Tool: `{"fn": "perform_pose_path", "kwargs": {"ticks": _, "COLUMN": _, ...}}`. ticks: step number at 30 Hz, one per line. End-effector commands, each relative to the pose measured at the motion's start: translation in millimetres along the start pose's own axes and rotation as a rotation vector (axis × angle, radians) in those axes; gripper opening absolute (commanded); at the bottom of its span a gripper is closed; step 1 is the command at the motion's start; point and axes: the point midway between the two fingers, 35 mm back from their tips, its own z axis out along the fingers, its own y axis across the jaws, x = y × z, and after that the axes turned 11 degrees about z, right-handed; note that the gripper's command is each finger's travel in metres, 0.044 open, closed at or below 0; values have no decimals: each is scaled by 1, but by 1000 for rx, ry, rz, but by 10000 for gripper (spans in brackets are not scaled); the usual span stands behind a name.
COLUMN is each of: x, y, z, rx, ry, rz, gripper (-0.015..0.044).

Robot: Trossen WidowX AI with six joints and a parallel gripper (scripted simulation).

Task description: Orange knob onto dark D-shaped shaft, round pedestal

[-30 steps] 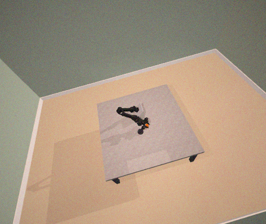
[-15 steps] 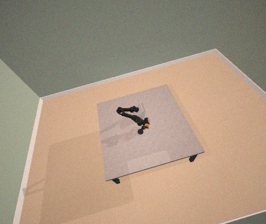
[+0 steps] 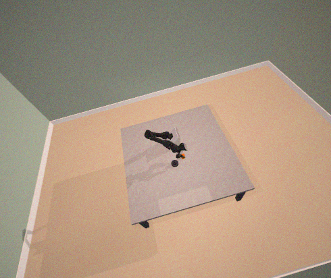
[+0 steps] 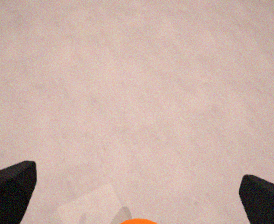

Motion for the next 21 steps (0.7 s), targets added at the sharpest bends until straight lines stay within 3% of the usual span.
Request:
{"fn": "perform_pose_path", "kwargs": {"ticks": 1, "x": -14, "y": 0, "z": -19, "rx": 17, "ry": -4, "rz": 9, "gripper": 440}}
{"fn": "perform_pose_path", "kwargs": {"ticks": 5, "x": -14, "y": 1, "z": -17, "rx": 8, "ry": 32, "rz": 18, "gripper": 440}}
{"fn": "perform_pose_path", "kwargs": {"ticks": 11, "x": -14, "y": 7, "z": -16, "rx": -7, "ry": 360, "rz": 65, "gripper": 440}}
{"fn": "perform_pose_path", "kwargs": {"ticks": 17, "x": -20, "y": 6, "z": -29, "rx": 97, "ry": 669, "rz": 48, "gripper": 440}}
{"fn": "perform_pose_path", "kwargs": {"ticks": 21, "x": -27, "y": 3, "z": -37, "rx": 168, "ry": 775, "rz": 22, "gripper": 440}}
